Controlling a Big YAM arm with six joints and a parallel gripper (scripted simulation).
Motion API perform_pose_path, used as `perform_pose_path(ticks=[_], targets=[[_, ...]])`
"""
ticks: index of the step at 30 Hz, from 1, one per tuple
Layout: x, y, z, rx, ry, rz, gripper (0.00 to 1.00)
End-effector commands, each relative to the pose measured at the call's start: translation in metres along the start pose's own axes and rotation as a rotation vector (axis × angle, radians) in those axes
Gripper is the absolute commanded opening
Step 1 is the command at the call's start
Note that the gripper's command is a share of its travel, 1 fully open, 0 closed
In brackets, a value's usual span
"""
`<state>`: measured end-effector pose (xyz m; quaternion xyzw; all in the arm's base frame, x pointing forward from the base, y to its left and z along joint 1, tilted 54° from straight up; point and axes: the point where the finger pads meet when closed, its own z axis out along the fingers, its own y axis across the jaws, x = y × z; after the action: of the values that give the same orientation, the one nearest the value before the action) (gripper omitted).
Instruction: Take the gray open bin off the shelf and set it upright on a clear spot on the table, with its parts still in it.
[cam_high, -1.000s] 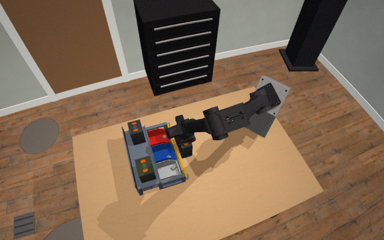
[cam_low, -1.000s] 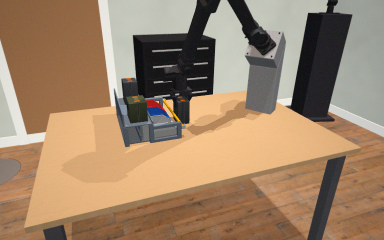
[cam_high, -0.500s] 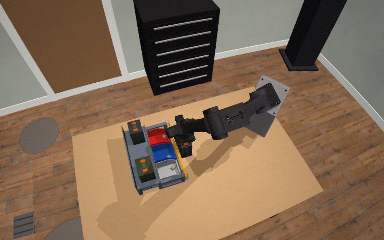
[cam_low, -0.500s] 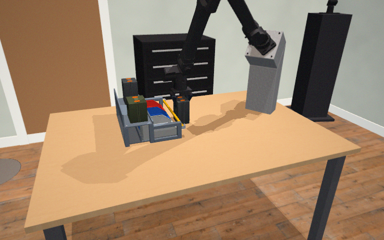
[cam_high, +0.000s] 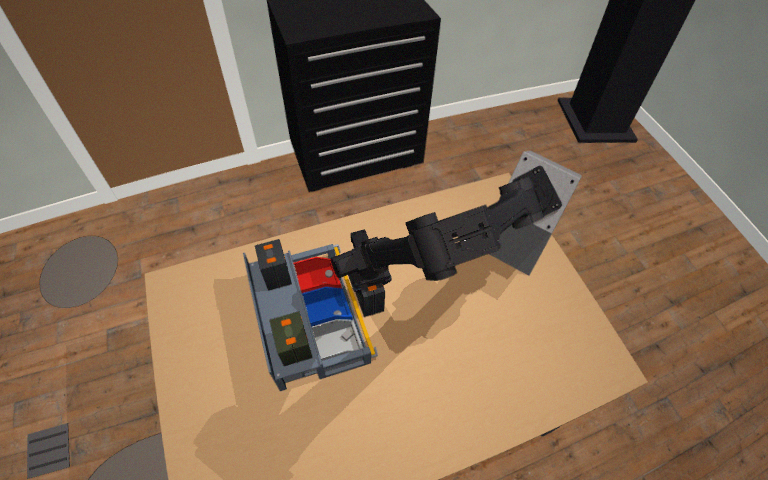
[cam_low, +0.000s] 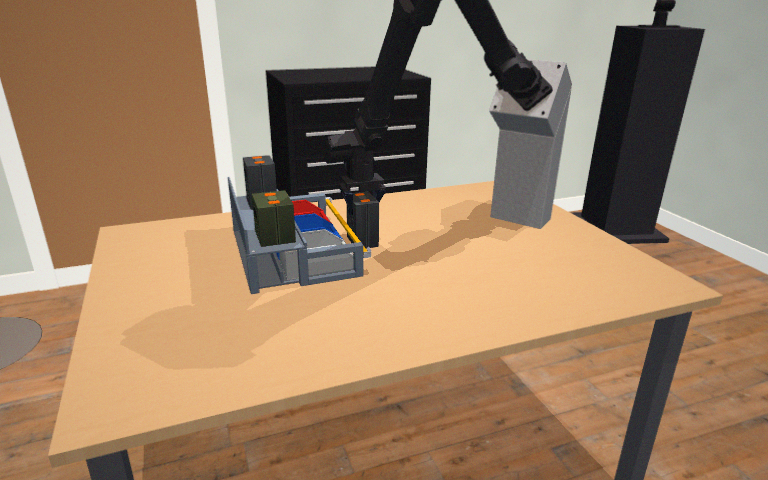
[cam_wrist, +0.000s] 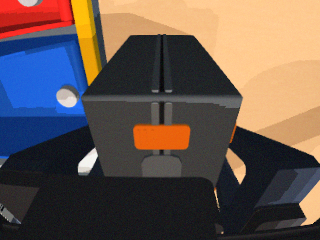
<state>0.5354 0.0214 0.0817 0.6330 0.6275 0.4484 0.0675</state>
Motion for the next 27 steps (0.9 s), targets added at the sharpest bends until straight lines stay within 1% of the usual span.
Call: perform_pose_path(ticks=[1, 21, 27], targets=[[0.0083, 0.0042, -0.0009, -0.011, 0.009, -0.016, 0.00], [0.0083, 0.0043, -0.0010, -0.011, 0.009, -0.016, 0.00], [0.0076, 0.0060, -0.0060, -0.015, 0.006, -0.016, 0.00]])
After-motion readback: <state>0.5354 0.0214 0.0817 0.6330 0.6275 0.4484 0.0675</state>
